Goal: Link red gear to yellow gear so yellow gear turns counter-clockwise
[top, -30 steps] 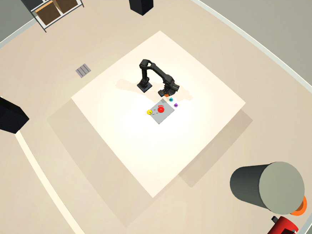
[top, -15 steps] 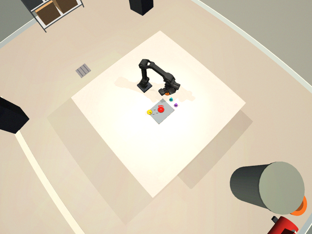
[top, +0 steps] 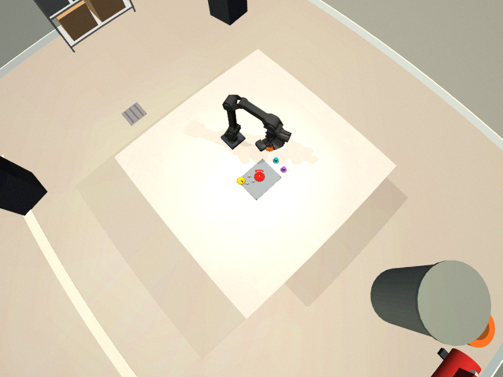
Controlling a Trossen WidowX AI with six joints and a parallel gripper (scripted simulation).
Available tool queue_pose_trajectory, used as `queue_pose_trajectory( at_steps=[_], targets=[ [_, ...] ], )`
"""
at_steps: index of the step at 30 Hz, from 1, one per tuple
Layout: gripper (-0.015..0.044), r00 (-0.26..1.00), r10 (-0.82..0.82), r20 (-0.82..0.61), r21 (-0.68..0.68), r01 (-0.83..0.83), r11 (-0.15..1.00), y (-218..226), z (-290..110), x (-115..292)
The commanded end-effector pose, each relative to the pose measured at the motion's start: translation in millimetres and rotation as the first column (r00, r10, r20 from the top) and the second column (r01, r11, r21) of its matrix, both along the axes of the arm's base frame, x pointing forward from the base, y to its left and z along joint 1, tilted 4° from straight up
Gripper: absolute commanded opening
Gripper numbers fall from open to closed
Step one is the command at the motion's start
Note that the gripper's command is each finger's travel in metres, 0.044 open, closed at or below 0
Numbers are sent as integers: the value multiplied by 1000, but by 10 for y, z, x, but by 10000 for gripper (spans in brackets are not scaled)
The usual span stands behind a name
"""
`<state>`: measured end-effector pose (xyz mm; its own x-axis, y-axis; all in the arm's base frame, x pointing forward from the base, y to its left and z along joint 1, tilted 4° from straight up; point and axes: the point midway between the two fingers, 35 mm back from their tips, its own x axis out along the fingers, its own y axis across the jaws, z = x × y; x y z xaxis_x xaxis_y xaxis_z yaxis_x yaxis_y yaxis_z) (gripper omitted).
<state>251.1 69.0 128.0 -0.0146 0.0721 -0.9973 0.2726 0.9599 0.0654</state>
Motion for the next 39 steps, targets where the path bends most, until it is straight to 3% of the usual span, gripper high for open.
queue_pose_trajectory(
  at_steps=[1,23,39],
  targets=[
    [0,1000,4,9,7,-4,1000,2,114,-2],
    [0,1000,2,9,6,-2,1000,-44,584,-105],
    [0,1000,0,12,2,0,1000,-285,457,23]
  ],
)
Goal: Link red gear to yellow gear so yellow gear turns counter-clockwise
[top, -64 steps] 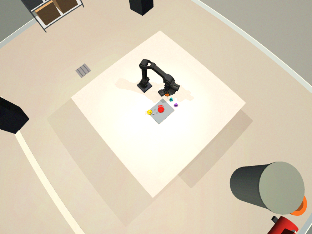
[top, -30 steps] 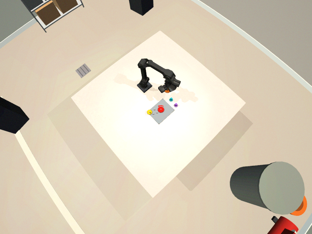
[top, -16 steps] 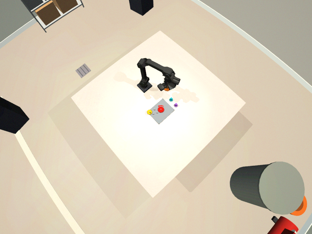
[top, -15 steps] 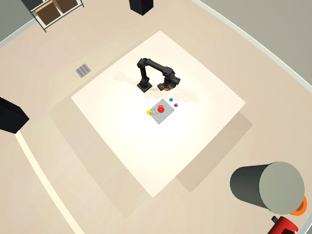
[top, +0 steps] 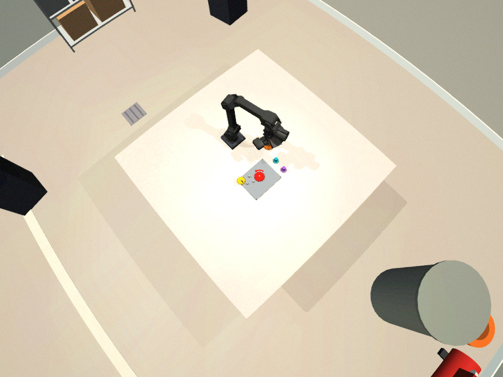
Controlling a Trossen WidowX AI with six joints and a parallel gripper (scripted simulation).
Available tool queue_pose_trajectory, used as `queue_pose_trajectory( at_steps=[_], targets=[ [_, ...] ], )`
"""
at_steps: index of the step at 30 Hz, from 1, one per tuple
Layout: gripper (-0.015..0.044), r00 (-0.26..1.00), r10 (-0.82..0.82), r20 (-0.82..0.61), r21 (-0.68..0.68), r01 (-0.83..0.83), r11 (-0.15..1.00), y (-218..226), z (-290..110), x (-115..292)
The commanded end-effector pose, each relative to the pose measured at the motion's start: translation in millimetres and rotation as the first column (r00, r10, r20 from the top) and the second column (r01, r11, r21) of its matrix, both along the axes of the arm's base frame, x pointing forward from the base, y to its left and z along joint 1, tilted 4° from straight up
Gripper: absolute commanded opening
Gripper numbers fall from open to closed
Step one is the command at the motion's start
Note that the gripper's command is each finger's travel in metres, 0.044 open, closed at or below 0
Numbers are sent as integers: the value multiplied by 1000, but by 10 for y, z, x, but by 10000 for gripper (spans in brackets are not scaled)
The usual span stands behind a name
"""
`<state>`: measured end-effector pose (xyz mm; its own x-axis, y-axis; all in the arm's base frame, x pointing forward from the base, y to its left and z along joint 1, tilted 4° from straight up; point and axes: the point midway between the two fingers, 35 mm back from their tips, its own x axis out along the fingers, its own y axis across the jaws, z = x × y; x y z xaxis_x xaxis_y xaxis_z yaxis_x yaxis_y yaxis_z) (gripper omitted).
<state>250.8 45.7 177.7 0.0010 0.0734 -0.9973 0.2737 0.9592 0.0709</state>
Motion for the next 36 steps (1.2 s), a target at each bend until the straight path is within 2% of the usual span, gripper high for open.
queue_pose_trajectory(
  at_steps=[1,36],
  targets=[
    [0,1000,3,-4,1,-3,1000,-71,-50,35],
    [0,1000,3,-2,-8,-3,1000,-781,-404,210]
  ],
)
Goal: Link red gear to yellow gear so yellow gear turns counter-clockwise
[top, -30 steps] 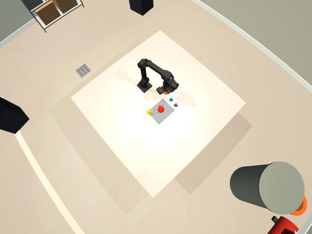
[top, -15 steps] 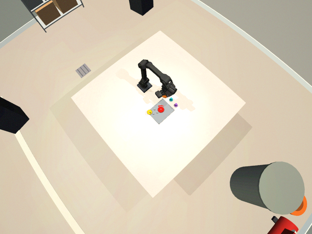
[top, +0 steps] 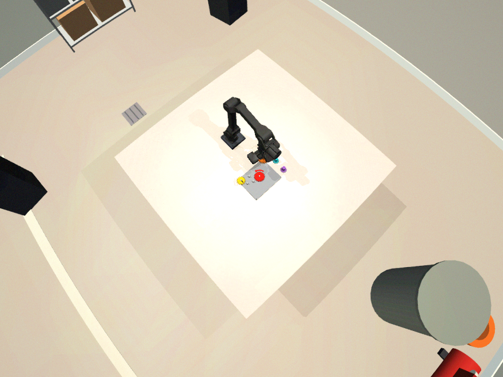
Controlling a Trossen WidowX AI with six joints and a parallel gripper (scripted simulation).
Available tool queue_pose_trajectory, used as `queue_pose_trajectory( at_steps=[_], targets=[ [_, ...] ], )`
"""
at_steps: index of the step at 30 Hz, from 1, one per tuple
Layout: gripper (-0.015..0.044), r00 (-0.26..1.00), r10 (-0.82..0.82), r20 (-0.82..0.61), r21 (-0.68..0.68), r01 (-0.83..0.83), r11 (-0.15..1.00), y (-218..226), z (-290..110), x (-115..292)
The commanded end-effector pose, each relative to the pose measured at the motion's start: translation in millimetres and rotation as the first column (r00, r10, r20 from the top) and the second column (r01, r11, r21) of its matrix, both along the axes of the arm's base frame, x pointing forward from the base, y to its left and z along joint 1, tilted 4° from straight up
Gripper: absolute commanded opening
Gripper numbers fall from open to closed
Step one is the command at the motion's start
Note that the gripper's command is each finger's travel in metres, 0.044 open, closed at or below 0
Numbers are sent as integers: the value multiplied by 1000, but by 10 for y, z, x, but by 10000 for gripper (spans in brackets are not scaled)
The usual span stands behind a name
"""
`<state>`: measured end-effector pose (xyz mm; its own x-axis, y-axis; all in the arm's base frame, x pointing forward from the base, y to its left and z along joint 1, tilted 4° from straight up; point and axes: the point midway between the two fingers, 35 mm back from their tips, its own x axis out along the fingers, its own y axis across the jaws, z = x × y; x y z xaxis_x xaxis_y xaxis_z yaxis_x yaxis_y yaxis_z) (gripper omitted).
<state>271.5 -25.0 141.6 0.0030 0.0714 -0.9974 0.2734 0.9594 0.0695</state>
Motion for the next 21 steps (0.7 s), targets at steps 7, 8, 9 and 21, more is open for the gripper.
queue_pose_trajectory(
  at_steps=[7,8,9,21],
  targets=[
    [0,1000,3,-5,-7,-3,1000,-224,-116,8],
    [0,1000,3,-5,-7,-3,1000,-245,-126,8],
    [0,1000,3,-5,-7,-3,1000,-267,-136,8],
    [0,1000,3,-6,-9,-3,1000,-525,-262,-12]
  ],
)
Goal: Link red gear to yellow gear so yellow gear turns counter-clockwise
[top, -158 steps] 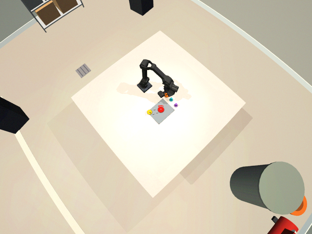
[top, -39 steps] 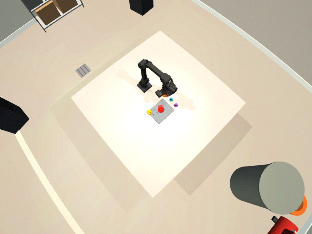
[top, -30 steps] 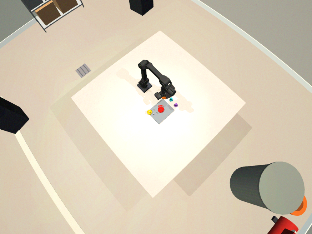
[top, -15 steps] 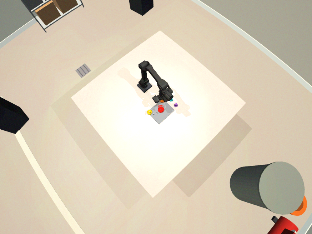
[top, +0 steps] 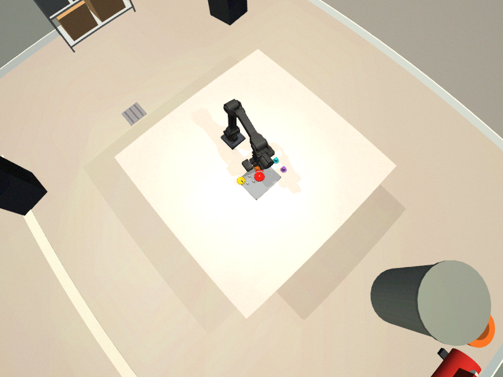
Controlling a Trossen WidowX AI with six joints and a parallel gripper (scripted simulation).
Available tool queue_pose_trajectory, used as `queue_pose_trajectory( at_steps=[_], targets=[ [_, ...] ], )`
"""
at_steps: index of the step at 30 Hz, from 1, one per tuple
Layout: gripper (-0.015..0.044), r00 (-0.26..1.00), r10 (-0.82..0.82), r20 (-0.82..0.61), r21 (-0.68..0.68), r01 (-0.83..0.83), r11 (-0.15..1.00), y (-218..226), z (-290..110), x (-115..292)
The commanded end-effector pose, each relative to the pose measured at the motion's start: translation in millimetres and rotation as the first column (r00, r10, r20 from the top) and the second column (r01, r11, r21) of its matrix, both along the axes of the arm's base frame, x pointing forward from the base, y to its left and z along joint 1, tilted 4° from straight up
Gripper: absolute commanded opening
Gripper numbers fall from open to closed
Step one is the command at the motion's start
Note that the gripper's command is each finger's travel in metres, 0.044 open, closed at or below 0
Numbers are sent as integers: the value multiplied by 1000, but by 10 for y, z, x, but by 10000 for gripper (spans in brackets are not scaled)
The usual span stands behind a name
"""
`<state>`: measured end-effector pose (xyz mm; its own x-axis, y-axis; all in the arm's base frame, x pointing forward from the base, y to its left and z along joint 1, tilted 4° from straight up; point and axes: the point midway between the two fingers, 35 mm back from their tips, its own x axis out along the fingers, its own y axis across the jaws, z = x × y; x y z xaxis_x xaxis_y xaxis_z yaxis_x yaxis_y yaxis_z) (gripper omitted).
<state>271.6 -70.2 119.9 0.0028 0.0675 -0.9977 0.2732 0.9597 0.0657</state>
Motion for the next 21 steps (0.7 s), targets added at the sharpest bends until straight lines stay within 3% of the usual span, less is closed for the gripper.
queue_pose_trajectory(
  at_steps=[1,21],
  targets=[
    [0,1000,3,-5,-5,-3,1000,-95,-54,-16],
    [0,1000,3,-7,-6,-3,1000,-519,-265,-120]
  ],
)
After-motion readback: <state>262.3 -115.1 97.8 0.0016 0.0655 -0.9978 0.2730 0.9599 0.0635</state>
